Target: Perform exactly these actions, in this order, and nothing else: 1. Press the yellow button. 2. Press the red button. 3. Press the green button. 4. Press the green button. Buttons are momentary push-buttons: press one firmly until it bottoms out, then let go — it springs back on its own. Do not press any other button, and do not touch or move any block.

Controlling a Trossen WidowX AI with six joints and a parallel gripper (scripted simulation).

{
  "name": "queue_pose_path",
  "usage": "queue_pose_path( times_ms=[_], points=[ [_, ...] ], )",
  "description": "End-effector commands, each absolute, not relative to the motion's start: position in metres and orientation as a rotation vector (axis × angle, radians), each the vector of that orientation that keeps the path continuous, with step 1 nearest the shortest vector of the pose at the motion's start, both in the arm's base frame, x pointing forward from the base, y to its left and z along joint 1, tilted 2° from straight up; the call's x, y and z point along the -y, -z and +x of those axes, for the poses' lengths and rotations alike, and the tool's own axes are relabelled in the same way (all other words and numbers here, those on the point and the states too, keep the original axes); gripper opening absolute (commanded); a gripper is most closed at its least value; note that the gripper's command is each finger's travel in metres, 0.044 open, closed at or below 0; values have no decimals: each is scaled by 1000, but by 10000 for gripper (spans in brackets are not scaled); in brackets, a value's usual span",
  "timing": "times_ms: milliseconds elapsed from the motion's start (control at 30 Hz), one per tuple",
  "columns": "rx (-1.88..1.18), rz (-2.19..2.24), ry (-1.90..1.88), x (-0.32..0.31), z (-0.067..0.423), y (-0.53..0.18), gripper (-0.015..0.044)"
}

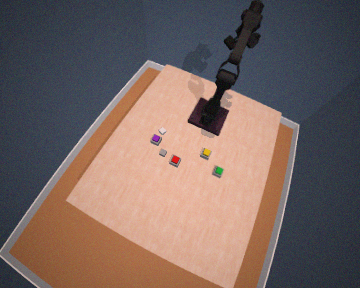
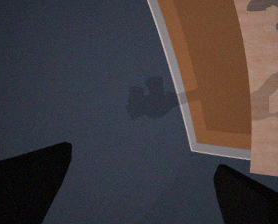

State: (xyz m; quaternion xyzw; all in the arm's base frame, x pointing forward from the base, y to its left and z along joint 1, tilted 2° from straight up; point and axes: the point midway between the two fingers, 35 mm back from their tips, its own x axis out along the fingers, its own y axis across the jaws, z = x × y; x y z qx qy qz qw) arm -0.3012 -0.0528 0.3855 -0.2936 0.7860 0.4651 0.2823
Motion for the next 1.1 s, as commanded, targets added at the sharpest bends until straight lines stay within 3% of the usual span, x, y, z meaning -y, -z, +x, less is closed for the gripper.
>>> queue_pose_path(
  times_ms=[0, 200, 467, 767, 1067],
  points=[
    [-2103, -792, -1250, 54, -301, -385, 400],
    [-1989, -1045, -1465, 104, -284, -374, 400],
    [-1661, -1559, -1849, 196, -225, -347, 400],
    [-1089, -2131, -2245, 269, -118, -313, 400],
    [-279, -2612, -2558, 286, 9, -279, 400]
  ],
)
